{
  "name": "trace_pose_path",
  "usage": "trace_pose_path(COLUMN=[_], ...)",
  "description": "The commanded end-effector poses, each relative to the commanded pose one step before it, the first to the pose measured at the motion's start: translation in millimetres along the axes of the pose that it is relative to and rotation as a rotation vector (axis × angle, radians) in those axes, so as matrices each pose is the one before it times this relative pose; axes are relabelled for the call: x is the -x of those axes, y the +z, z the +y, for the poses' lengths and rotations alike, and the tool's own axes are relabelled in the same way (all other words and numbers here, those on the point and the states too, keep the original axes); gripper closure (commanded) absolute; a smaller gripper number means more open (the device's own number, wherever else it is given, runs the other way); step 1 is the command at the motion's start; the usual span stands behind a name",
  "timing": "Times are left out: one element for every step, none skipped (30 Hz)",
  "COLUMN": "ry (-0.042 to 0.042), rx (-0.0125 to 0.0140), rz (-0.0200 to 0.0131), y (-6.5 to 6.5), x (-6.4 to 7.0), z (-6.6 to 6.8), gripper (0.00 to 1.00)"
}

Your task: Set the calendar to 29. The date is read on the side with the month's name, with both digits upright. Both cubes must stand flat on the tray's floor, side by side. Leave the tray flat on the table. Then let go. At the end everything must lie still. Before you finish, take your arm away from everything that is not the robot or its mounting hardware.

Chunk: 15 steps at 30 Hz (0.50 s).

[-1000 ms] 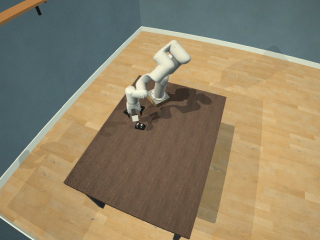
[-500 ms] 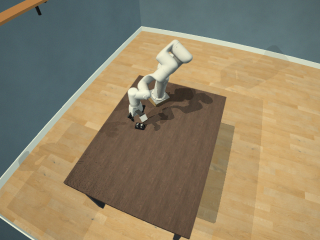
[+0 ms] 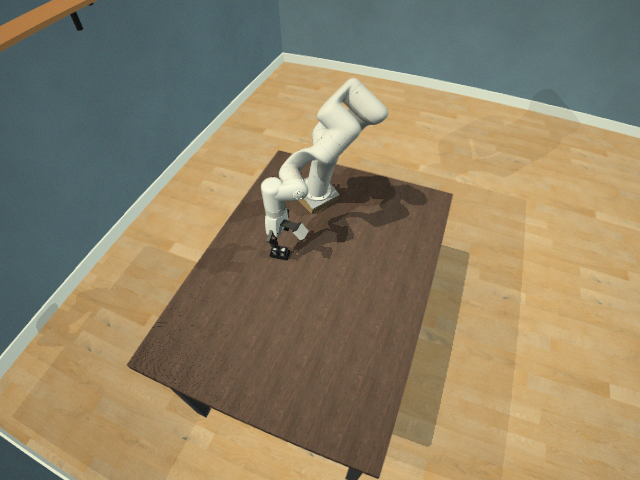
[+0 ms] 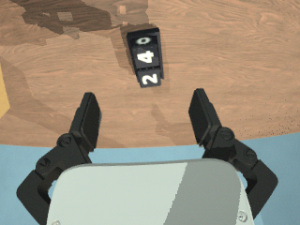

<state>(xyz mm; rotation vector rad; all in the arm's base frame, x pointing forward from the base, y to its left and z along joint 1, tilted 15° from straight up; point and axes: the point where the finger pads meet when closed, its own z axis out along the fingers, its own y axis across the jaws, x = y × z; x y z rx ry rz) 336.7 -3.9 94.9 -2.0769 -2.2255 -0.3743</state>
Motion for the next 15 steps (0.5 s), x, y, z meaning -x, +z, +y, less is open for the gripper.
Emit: trace_pose_path(ry=[-0.12016,-0.01068,-0.00578,-0.00224,-0.00033,0.0,0.0,0.0,0.0,0.0,0.0,0.0,0.0,0.0,0.0], rx=[0.01262,0.00013,0.00007,0.00003,0.0,0.0,0.0,0.0,0.0,0.0,0.0,0.0,0.0,0.0,0.0], rz=[0.00572,0.00018,0.0001,0.00004,0.00001,0.0,0.0,0.0,0.0,0.0,0.0,0.0,0.0,0.0,0.0], y=[-2.26,-0.09,-0.05,-0.02,0.0,0.0,0.0,0.0,0.0,0.0,0.0,0.0,0.0,0.0,0.0], x=[-6.8,-0.65,-0.35,-0.14,-0.02,0.0,0.0,0.0,0.0,0.0,0.0,0.0,0.0,0.0,0.0], z=[2.79,0.25,0.14,0.06,0.01,0.0,0.0,0.0,0.0,0.0,0.0,0.0,0.0,0.0,0.0], gripper=[0.0,0.0,0.0,0.0,0.0,0.53,0.53,0.53,0.53,0.53,0.53,0.53,0.53,0.53,0.53])
